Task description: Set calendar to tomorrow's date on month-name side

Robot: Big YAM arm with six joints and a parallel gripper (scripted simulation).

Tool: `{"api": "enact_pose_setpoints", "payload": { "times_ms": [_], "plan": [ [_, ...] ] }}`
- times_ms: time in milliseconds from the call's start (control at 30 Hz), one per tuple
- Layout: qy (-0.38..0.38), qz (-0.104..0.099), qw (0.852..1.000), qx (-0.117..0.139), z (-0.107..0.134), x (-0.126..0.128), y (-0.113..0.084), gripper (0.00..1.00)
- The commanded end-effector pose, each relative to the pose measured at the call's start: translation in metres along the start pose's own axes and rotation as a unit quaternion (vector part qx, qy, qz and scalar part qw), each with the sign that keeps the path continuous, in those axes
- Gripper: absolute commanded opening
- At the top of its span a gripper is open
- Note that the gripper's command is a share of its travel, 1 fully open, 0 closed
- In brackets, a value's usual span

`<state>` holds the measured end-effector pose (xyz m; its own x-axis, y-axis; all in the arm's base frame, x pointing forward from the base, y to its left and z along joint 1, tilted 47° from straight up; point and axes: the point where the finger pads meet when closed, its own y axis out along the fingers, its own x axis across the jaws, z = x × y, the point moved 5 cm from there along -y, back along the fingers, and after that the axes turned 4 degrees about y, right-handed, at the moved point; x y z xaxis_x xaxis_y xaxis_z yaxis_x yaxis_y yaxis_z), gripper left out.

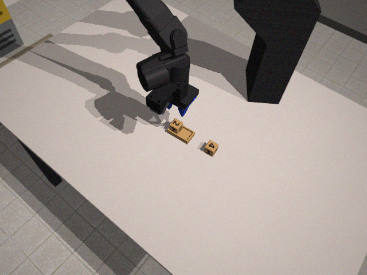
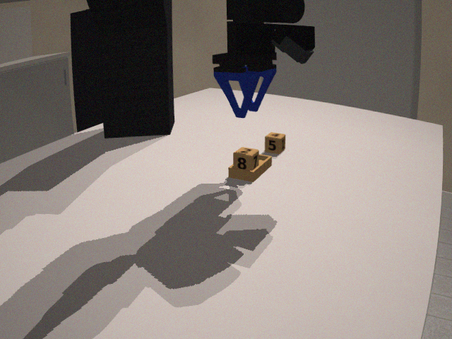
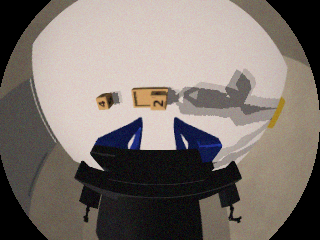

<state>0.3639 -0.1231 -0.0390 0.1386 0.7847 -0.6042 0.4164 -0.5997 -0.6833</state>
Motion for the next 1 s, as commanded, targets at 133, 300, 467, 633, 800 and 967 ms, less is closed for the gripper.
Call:
{"api": "enact_pose_setpoints", "payload": {
  "times_ms": [133, 300, 467, 633, 800, 967],
  "plan": [
    [-0.008, -0.002, 1.000, 0.007, 0.011, 0.001, 0.001, 0.47],
    [-0.003, 0.001, 1.000, 0.000, 0.002, -0.002, 0.007, 0.47],
    [-0.002, 0.001, 1.000, 0.000, 0.002, -0.002, 0.012, 0.47],
    [-0.002, 0.001, 1.000, 0.000, 0.002, -0.002, 0.015, 0.47],
    [-0.003, 0.001, 1.000, 0.000, 0.002, -0.002, 0.022, 0.47],
    [-0.003, 0.001, 1.000, 0.000, 0.002, -0.002, 0.030, 0.47]
  ]
}}
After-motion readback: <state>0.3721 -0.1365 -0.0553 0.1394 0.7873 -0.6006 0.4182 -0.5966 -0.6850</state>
